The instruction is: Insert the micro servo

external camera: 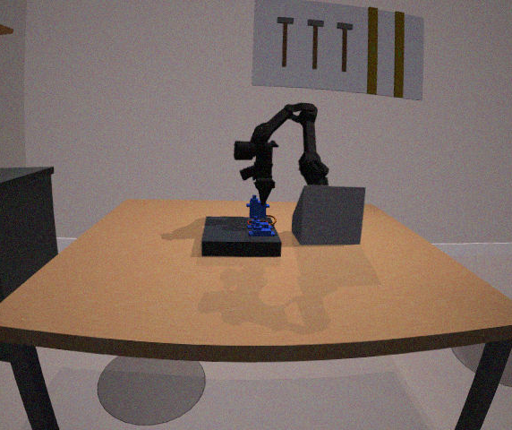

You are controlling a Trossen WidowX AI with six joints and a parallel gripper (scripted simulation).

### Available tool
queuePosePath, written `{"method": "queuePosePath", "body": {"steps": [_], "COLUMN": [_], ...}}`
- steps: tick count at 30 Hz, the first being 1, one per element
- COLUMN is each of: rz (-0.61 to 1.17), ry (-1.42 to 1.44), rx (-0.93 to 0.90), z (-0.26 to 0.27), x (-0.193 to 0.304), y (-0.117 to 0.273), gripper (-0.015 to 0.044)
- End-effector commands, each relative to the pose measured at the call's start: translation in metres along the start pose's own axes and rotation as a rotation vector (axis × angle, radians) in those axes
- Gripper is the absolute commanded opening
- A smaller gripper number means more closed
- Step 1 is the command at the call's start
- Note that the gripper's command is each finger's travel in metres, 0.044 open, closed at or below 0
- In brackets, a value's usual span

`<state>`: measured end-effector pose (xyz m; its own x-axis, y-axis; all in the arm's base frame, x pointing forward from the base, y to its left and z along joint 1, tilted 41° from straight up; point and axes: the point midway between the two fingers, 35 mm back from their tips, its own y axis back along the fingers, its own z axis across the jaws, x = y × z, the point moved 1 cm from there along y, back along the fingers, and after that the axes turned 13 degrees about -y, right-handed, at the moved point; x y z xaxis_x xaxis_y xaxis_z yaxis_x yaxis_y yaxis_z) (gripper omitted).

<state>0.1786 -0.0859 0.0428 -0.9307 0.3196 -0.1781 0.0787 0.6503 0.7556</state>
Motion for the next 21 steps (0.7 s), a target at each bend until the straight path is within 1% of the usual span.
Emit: {"method": "queuePosePath", "body": {"steps": [1, 21], "rz": [0.000, 0.000], "ry": [0.004, 0.004], "rx": [0.000, 0.000], "z": [-0.0001, -0.0002], "x": [0.0013, 0.0014], "y": [-0.0074, -0.0110], "gripper": [0.0000, 0.0000]}}
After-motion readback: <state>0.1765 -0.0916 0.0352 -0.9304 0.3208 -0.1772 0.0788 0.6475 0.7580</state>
